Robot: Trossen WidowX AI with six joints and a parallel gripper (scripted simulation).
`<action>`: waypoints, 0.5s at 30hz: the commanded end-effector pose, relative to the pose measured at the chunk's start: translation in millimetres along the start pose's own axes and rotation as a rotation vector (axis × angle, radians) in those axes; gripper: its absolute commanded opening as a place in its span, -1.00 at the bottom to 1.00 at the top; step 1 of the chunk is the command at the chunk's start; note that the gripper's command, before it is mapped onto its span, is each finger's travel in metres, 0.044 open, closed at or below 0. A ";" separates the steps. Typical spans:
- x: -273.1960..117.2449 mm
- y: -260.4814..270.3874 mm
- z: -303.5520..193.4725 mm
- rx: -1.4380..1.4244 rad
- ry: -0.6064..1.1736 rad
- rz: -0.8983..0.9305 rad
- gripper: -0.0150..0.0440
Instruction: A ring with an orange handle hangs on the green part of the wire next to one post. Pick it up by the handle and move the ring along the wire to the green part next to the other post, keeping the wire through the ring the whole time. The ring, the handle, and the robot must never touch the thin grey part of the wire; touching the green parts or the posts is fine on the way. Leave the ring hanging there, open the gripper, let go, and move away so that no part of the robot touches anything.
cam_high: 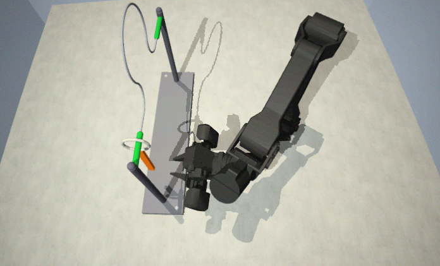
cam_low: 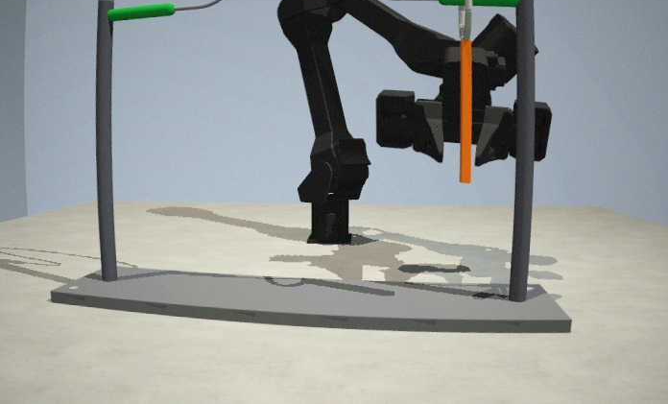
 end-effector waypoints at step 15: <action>-34.0 -2.3 3.3 0.013 -0.015 0.003 0.05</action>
Point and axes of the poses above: the point midway between the two fingers, 35 mm back from their tips, its own x axis out along the fingers, its own y axis across the jaws, z = x × y, the point moved 5 cm from there along -x, back along the fingers, and after that the axes turned 4 degrees about -x, right-handed, at the moved point
